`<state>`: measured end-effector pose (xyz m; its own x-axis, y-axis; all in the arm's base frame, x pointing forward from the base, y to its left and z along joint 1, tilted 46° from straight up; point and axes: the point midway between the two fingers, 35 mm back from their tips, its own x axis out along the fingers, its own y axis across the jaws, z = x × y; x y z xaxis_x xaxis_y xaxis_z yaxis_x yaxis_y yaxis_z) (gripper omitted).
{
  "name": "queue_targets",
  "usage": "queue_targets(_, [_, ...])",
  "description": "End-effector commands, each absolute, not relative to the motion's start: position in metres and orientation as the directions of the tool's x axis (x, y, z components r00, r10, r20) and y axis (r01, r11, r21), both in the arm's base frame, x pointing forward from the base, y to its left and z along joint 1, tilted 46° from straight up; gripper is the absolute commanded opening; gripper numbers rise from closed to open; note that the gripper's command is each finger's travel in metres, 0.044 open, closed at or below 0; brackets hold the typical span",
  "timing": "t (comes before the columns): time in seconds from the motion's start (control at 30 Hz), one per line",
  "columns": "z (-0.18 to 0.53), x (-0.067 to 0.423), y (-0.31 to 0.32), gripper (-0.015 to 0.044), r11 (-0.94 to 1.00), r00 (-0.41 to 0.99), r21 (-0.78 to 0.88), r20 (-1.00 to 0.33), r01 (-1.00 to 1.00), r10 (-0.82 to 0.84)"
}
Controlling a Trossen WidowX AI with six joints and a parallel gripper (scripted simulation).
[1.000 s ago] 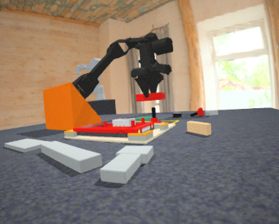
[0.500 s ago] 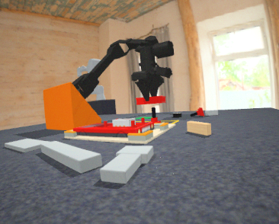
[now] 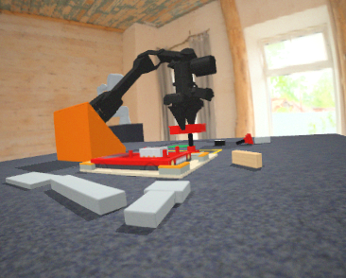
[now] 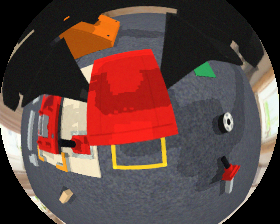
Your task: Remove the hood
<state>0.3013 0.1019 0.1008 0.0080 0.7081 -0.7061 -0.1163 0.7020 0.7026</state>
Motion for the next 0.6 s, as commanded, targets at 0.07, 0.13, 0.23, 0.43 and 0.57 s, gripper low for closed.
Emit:
queue_targets(0.07, [0.096,0.3,0.107,0.0,0.699,0.005,0.706,-0.703,-0.109,0.711])
queue_targets(0.13, [0.095,0.3,0.108,0.0,0.699,0.005,0.706,-0.703,-0.109,0.711])
queue_targets(0.23, [0.093,0.3,0.11,0.0,0.699,0.005,0.707,-0.703,-0.109,0.711])
queue_targets(0.43, [0.09,0.3,0.113,0.0,0.699,0.005,0.707,-0.702,-0.109,0.712])
queue_targets(0.57, [0.087,0.3,0.116,0.0,0.698,0.005,0.707,-0.702,-0.109,0.712])
